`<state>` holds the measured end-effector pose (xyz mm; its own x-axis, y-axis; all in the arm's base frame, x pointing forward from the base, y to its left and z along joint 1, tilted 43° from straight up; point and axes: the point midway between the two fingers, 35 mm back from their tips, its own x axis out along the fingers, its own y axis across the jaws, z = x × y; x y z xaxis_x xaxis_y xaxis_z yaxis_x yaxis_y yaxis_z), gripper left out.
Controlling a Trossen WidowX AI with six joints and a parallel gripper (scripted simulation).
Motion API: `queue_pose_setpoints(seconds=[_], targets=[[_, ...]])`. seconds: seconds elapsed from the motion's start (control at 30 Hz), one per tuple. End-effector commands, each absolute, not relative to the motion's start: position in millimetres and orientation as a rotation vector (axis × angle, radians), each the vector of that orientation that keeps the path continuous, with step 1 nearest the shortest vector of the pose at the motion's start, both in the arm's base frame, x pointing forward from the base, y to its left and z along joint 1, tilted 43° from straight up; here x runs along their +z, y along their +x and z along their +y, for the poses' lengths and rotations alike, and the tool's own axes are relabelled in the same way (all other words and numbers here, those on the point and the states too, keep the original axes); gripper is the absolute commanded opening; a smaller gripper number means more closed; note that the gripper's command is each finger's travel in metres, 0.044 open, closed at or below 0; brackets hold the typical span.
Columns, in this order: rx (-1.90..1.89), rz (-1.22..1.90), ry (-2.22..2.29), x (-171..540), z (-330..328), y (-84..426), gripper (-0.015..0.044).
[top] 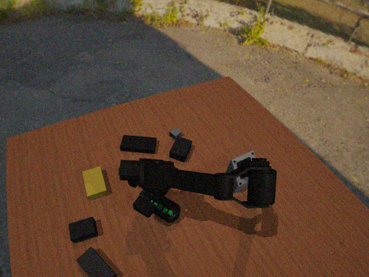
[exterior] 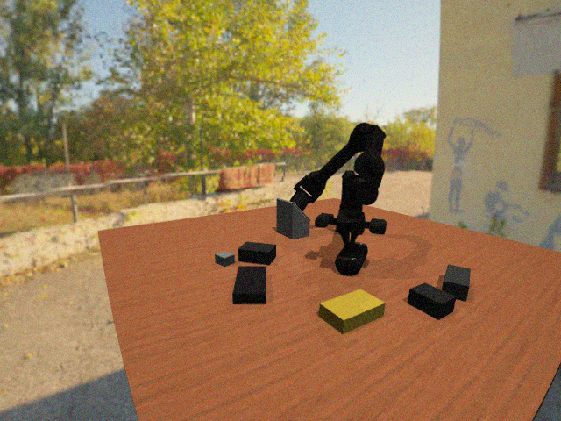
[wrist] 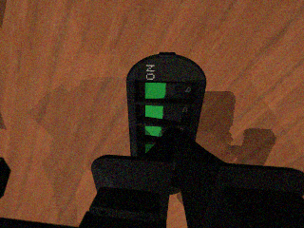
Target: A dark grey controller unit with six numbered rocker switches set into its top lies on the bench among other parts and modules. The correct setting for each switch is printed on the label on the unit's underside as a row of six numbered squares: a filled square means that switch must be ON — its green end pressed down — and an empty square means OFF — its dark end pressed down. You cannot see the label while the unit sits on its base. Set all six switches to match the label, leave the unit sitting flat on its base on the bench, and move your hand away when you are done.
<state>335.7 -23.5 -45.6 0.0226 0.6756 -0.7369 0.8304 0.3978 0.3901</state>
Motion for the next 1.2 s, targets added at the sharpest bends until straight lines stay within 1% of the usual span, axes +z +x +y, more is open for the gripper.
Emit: queue_pose_setpoints(seconds=[0.0, 0.33, 0.53, 0.83, 1.17], targets=[[-0.206, 1.709, 1.340, -47.1, -21.0, 334.3, 0.0000], [-0.206, 1.709, 1.340, -47.1, -21.0, 334.3, 0.0000], [-0.208, 1.709, 1.339, -14.4, -51.8, 333.5, 0.0000], [-0.208, 1.708, 1.338, -25.7, -64.1, 343.2, 0.0000], [-0.209, 1.708, 1.339, -34.9, -55.7, 344.1, 0.0000]])
